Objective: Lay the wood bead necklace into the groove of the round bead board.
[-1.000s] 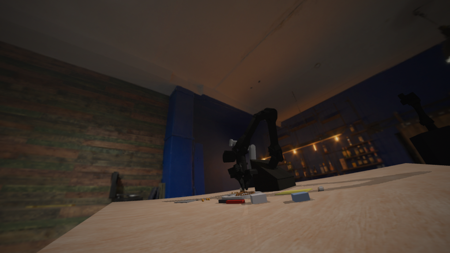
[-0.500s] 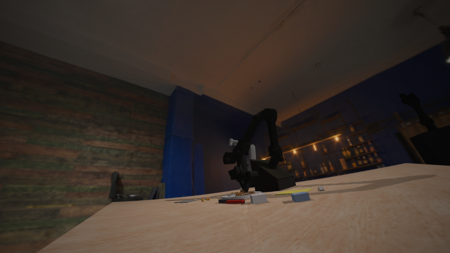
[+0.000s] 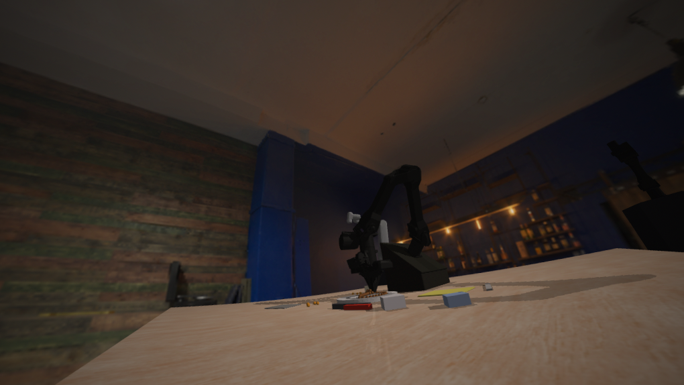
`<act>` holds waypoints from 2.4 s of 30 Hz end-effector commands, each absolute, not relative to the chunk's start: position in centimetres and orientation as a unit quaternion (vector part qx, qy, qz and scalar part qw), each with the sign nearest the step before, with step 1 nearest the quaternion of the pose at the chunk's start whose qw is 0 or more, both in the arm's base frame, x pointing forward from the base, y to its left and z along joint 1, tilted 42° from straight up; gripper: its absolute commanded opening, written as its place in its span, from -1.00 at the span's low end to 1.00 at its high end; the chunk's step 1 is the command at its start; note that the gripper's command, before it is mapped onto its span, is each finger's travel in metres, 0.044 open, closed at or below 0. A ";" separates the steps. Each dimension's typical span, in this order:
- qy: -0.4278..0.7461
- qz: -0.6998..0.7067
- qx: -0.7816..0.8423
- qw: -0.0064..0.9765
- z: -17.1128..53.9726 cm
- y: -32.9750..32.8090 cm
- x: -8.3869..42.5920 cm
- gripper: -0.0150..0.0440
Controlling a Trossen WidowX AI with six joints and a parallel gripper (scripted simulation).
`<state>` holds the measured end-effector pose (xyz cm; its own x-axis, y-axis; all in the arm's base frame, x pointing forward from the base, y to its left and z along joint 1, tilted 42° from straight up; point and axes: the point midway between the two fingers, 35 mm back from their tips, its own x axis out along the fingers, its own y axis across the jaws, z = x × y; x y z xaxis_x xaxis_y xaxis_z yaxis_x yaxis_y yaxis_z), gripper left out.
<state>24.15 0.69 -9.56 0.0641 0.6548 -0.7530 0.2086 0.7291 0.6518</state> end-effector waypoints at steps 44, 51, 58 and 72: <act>0.664 0.171 0.329 0.649 -10.4 0.4 23.0 -0.49; 0.662 0.170 0.326 0.653 -10.0 -0.2 23.2 0.04; 0.662 0.170 0.326 0.653 -10.0 -0.2 23.2 0.67; 0.664 0.171 0.329 0.649 -9.1 -0.9 23.0 1.00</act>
<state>23.00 -0.74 -9.24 0.0606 0.6597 -0.7491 0.2197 0.7233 0.6547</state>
